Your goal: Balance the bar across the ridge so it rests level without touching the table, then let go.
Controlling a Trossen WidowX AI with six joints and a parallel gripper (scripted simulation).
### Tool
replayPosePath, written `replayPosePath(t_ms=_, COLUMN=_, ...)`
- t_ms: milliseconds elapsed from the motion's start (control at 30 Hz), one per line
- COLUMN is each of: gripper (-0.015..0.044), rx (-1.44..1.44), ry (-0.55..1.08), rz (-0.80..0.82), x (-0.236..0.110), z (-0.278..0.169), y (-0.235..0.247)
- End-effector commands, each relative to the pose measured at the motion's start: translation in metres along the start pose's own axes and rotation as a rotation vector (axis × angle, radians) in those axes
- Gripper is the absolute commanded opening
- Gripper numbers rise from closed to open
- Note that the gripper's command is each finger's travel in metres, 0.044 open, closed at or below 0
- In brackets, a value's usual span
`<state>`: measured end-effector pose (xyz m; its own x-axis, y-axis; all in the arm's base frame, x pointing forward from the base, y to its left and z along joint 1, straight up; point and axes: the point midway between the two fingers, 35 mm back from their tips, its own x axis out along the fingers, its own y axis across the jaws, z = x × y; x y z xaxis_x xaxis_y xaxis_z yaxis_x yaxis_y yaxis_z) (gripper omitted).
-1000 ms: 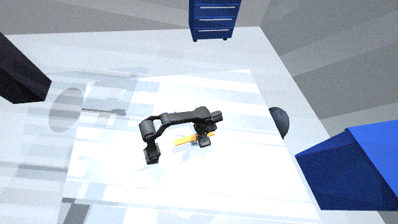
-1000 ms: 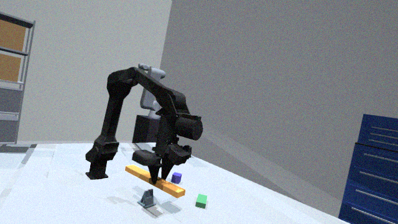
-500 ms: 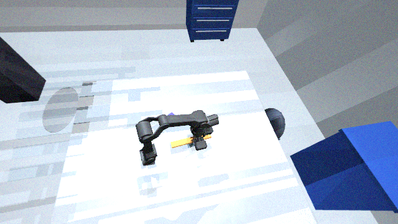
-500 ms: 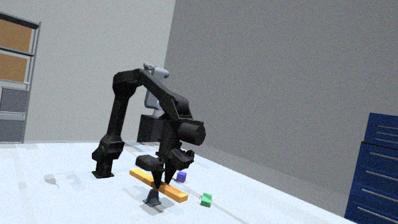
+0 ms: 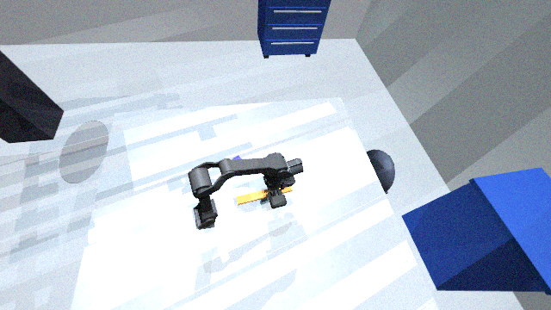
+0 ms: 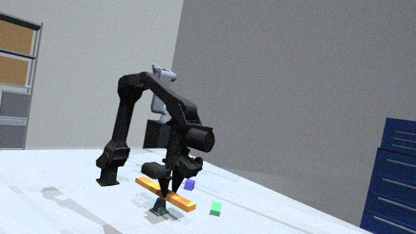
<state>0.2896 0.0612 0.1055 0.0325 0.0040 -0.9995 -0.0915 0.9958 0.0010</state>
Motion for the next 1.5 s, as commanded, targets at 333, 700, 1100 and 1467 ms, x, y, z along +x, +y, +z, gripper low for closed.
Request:
replayPosePath(t_ms=333, gripper=0.0, rx=0.003, ry=0.003, rz=0.002, x=0.0014, z=-0.0008, y=0.0001)
replayPosePath(t_ms=700, gripper=0.0, rx=0.003, ry=0.003, rz=0.002, x=0.0023, z=-0.0009, y=0.0)
replayPosePath(t_ms=1100, gripper=0.0, rx=0.003, ry=0.003, rz=0.002, x=0.0033, z=-0.0009, y=0.0)
replayPosePath(t_ms=1467, gripper=0.0, rx=0.003, ry=0.003, rz=0.002, x=0.0042, z=-0.001, y=0.0)
